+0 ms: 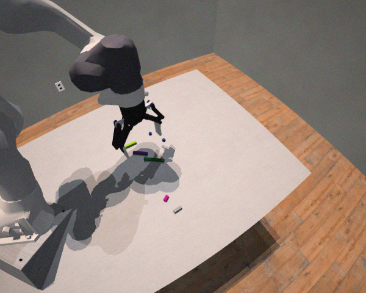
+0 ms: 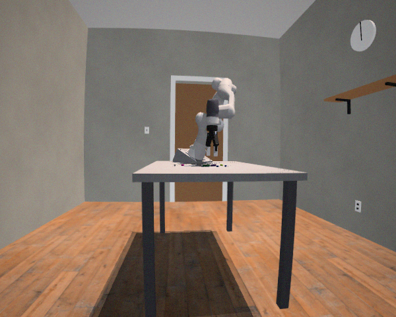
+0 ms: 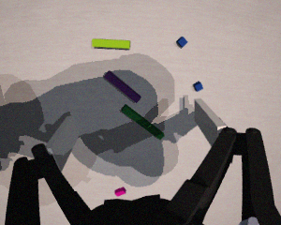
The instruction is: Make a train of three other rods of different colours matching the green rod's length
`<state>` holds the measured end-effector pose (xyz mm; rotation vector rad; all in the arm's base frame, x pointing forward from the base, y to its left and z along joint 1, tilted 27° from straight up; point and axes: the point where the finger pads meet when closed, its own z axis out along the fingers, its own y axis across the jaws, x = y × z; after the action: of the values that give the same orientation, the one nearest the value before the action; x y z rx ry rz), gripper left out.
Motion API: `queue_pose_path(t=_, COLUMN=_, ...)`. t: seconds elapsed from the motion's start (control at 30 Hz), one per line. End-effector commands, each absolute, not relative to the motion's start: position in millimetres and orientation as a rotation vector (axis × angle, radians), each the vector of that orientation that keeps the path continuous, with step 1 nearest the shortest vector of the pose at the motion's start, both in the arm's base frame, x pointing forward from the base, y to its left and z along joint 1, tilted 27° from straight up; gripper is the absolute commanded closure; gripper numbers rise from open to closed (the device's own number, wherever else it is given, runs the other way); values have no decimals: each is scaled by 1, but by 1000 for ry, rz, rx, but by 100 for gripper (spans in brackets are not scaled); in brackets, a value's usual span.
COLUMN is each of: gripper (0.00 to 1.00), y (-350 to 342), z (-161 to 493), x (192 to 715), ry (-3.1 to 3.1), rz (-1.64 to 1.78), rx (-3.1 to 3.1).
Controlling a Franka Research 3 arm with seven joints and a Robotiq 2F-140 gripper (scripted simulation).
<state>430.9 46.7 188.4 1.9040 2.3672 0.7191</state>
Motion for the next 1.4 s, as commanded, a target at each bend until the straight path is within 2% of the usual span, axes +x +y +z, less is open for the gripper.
queue_pose_path(t=0.0, gripper=0, y=45, z=189, x=433, ry=2483, rz=719, rx=1676)
queue_pose_path(t=1.37, gripper=0, y=45, z=191, x=438, ry=2776, rz=613, rx=671)
